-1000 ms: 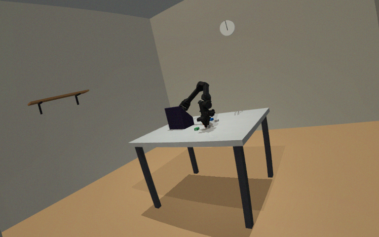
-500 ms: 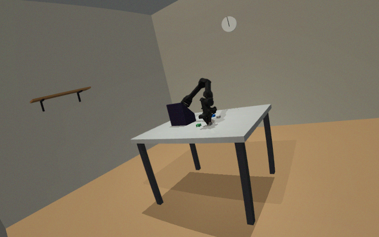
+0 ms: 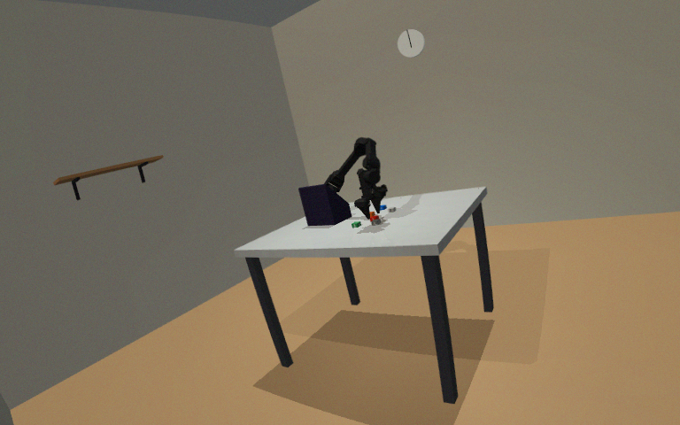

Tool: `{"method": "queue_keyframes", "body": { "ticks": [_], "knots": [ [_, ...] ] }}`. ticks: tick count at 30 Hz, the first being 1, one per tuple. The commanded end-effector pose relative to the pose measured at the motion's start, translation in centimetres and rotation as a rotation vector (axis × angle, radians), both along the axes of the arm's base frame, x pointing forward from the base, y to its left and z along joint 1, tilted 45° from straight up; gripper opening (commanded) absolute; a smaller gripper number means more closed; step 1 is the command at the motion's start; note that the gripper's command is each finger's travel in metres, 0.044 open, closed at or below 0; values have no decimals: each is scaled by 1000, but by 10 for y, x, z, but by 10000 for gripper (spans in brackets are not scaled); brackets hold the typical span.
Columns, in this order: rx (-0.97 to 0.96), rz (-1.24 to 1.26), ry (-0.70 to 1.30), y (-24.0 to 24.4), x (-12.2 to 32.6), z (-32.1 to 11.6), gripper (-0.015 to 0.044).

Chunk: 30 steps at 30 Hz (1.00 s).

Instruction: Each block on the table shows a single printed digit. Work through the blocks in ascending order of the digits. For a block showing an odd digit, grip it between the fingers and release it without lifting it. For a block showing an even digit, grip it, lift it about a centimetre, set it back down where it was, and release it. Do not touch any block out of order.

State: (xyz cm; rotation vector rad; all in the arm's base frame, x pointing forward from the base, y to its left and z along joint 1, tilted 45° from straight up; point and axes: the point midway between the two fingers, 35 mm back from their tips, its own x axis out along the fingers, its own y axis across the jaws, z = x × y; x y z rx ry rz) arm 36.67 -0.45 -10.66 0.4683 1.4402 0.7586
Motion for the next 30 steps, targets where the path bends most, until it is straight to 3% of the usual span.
{"method": "queue_keyframes", "body": {
  "ticks": [1,6,11,20,30],
  "knots": [
    [-3,10,-5,-6,1,7,374],
    [-6,10,-4,-59,4,60,242],
    [-6,10,-4,-61,4,62,120],
    [-6,10,-4,-58,0,68,120],
    [-3,10,2,-4,-82,138,120]
  ]
}}
